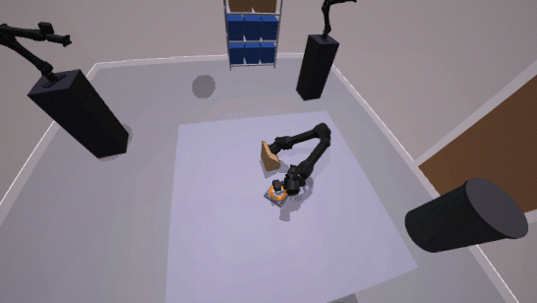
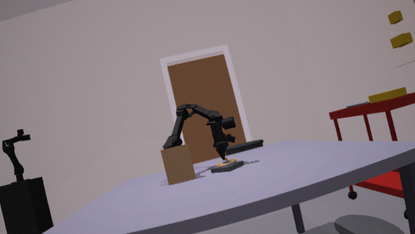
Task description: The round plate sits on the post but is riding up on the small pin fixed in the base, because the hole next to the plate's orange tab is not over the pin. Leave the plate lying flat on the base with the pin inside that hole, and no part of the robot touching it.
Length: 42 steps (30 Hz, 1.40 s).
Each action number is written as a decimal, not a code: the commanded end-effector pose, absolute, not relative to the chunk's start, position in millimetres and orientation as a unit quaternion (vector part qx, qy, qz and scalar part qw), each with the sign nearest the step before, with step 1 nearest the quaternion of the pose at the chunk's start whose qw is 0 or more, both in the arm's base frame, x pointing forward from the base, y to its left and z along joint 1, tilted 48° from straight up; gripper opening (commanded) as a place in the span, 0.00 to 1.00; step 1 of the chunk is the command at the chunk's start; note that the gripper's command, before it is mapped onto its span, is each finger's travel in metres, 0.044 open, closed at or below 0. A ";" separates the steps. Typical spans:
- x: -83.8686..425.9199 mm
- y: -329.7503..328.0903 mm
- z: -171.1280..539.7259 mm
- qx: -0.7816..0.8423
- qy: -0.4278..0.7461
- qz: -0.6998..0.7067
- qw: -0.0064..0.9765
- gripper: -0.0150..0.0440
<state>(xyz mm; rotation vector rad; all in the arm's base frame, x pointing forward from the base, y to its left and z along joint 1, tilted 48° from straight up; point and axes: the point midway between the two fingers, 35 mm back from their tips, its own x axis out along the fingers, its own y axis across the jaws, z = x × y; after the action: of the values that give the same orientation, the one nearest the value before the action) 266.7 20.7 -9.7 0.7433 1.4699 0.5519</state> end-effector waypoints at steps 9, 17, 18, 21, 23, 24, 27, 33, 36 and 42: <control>283.4 17.1 -10.8 0.328 0.645 0.243 0.646 0.25; 288.5 14.8 -12.2 0.328 0.645 0.243 0.646 0.25; 289.0 14.5 -12.4 0.328 0.645 0.243 0.646 0.25; 290.5 13.8 -13.0 0.328 0.645 0.243 0.646 0.25; 291.5 13.4 -13.5 0.328 0.645 0.243 0.646 0.25; 292.0 13.2 -13.9 0.327 0.645 0.243 0.647 0.25; 292.9 12.4 -14.0 0.327 0.645 0.243 0.647 0.25; 290.4 -9.4 6.4 0.327 0.645 0.242 0.647 0.25; 287.6 -19.2 16.3 0.327 0.645 0.242 0.647 0.25; 288.8 -14.5 10.8 0.330 0.645 0.241 0.646 0.25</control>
<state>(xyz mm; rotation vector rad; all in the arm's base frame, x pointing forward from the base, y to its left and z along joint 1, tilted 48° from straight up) 289.4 -16.0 11.8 0.7451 1.4634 0.5500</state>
